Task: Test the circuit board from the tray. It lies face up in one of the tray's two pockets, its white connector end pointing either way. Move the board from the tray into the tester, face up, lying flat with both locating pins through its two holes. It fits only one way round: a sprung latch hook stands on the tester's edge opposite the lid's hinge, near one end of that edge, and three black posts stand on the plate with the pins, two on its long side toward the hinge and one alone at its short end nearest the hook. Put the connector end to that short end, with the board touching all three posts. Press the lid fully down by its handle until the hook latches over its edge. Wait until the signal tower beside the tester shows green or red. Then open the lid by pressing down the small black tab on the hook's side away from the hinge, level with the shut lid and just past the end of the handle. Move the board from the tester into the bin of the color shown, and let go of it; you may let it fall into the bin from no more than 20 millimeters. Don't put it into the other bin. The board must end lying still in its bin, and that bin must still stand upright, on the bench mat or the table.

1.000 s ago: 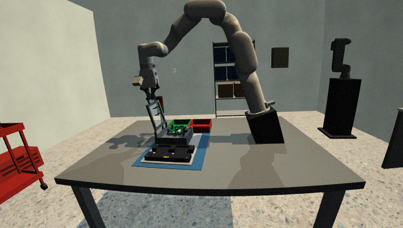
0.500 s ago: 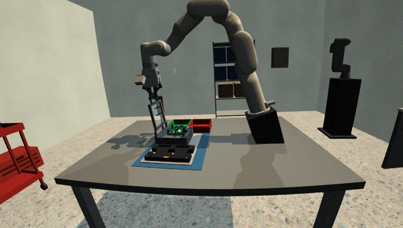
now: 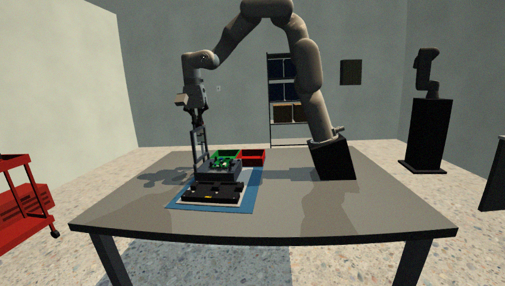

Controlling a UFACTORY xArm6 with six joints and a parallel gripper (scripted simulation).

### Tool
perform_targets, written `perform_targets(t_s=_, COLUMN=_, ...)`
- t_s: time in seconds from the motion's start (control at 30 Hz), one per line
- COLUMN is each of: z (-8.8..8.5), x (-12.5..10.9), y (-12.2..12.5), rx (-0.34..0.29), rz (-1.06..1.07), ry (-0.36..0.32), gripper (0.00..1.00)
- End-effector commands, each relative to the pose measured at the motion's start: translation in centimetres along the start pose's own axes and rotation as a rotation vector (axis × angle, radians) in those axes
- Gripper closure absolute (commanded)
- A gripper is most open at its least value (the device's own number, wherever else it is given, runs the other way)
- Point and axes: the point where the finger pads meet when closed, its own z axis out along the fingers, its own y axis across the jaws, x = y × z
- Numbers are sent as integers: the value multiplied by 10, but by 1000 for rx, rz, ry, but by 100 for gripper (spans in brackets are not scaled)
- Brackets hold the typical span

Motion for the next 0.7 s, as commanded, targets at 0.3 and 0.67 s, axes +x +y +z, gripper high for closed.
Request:
perform_targets(t_s=0.3, z=3, x=0, y=-31, rx=-1, rz=0, ry=0, gripper=100)
perform_targets(t_s=0.67, z=13, x=0, y=-65, rx=-1, rz=0, ry=0, gripper=100)
